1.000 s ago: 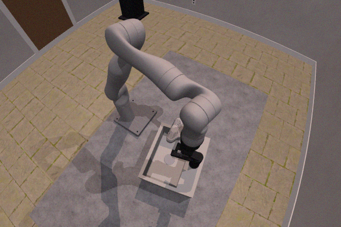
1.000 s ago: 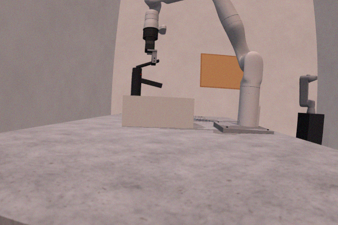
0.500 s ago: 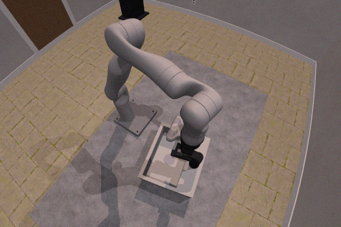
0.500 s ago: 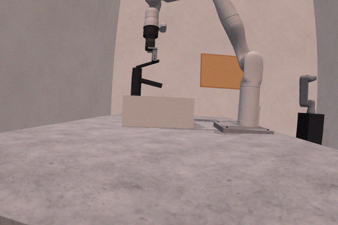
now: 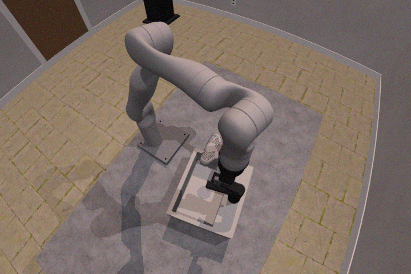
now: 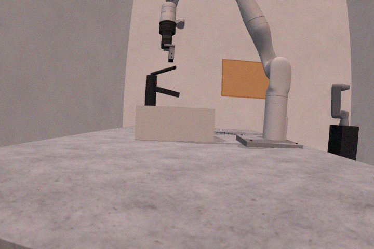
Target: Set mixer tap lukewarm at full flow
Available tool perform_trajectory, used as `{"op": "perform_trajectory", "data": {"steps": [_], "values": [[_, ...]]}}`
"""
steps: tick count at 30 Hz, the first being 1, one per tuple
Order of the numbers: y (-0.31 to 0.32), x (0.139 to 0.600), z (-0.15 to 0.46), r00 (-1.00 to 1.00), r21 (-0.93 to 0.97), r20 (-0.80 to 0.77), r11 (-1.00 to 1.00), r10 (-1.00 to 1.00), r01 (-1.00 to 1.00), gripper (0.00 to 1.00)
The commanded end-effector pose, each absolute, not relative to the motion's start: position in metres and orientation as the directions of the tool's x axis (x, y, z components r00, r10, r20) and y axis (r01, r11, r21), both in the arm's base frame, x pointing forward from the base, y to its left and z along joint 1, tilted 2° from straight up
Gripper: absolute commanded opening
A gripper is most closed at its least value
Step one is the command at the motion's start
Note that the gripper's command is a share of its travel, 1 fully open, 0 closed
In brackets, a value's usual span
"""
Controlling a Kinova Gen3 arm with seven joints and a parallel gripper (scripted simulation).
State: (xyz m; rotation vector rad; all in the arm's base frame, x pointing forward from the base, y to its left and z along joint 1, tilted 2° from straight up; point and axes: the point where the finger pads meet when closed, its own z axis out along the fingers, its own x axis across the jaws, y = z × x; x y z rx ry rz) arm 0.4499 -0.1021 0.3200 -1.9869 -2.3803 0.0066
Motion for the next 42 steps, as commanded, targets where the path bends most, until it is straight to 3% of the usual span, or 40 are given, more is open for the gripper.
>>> {"op": "perform_trajectory", "data": {"steps": [1,19,20,42], "values": [[-0.103,0.452,0.326,-0.178,-0.024,0.027,0.179,0.984,0.984,1.0],[-0.103,0.452,0.343,-0.178,-0.024,0.027,0.179,0.984,0.984,1.0],[-0.103,0.452,0.343,-0.178,-0.024,0.027,0.179,0.984,0.984,0.0],[-0.103,0.452,0.343,-0.178,-0.024,0.027,0.179,0.984,0.984,0.0]]}}
